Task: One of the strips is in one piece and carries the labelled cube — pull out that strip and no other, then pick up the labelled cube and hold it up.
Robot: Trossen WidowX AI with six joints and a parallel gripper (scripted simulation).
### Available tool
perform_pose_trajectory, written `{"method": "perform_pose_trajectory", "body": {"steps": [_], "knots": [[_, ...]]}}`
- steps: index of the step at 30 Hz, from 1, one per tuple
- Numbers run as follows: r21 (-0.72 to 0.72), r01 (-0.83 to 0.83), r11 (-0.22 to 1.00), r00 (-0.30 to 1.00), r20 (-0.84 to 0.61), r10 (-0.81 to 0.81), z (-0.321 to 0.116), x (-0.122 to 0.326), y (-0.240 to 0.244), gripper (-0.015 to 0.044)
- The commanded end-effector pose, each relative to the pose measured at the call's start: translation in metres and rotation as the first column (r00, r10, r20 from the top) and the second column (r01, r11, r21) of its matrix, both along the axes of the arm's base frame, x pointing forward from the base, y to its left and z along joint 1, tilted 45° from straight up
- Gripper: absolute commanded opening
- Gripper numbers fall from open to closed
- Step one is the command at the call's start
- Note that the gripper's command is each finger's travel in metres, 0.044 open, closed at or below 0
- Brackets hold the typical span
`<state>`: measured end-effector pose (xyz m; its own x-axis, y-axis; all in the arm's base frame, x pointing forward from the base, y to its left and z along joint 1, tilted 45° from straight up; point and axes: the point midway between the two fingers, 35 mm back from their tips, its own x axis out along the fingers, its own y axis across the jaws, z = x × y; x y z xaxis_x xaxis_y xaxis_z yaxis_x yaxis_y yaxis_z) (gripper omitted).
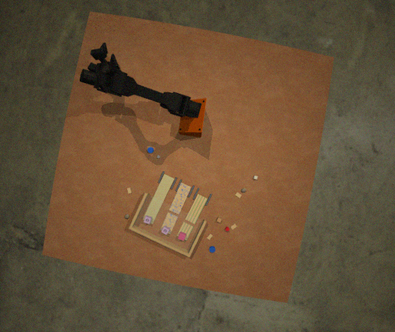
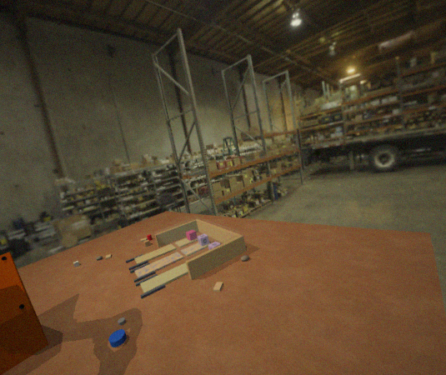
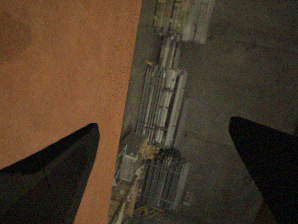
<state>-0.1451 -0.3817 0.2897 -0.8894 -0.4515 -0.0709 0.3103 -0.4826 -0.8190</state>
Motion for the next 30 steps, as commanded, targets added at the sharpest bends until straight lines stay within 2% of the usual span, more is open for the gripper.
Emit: {"method": "perform_pose_trajectory", "body": {"steps": [1,8,15,23,30], "knots": [[-0.054,-0.171,0.984,0.985,0.023,0.172,0.002,0.06,-0.016,0.04],[-0.13,-0.49,0.862,0.863,0.063,0.5,-0.002,0.186,-0.022,0.04],[-0.158,-0.737,0.657,0.649,0.105,0.753,-0.024,0.306,0.012,0.04],[-0.115,-0.922,0.37,0.351,0.153,0.924,-0.075,0.414,0.096,0.04],[-0.076,-0.995,0.071,0.055,0.197,0.979,-0.119,0.474,0.198,0.04]]}}
